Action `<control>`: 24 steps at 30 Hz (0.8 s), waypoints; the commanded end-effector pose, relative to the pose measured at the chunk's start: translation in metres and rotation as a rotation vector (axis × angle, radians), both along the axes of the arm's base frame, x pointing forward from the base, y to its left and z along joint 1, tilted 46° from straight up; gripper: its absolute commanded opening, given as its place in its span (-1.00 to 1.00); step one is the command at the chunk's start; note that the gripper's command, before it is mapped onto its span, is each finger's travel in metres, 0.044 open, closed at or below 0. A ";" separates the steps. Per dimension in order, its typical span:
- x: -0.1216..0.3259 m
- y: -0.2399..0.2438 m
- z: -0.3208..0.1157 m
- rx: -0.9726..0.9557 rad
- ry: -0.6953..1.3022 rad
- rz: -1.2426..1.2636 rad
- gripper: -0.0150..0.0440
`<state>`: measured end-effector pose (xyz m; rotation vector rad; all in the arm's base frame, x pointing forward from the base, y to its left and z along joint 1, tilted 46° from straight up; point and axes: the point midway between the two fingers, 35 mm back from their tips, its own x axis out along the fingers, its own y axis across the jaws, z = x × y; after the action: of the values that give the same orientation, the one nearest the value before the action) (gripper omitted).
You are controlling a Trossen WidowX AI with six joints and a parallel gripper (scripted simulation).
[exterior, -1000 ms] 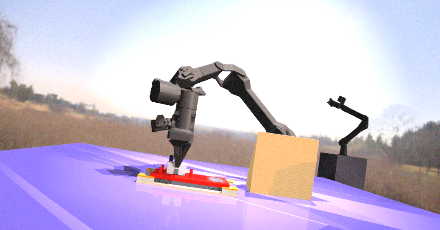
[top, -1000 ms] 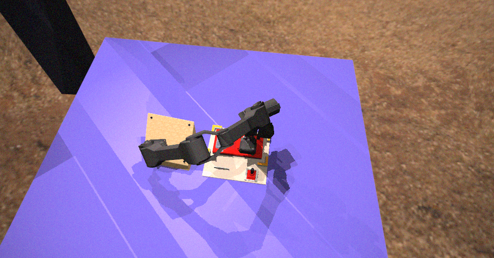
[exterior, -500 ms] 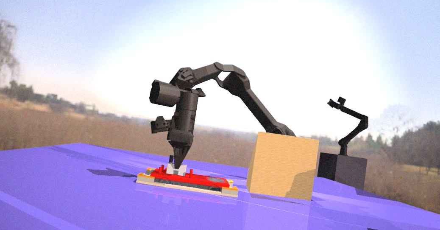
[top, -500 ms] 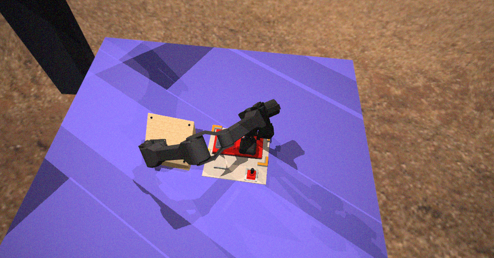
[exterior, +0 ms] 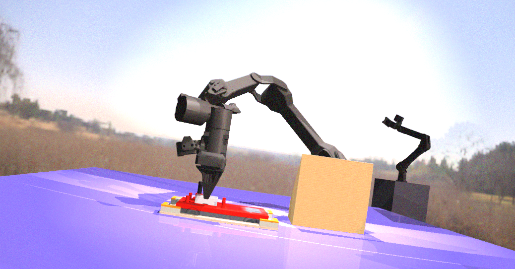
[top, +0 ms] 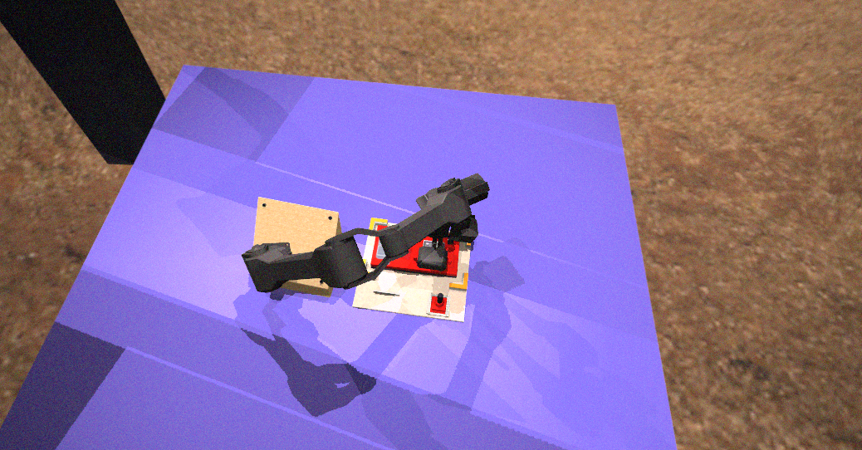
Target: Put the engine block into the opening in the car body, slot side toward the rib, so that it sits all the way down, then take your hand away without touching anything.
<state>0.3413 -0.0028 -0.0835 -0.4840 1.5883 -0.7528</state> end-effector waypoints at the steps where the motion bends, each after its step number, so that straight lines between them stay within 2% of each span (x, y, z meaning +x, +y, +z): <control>1: 0.000 0.000 0.000 -0.001 0.000 0.000 1.00; 14: 0.003 0.010 0.010 -0.004 0.002 0.007 1.00; 24: 0.003 0.010 0.010 -0.004 0.002 0.007 0.11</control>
<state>0.3439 0.0066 -0.0736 -0.5017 1.5854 -0.7484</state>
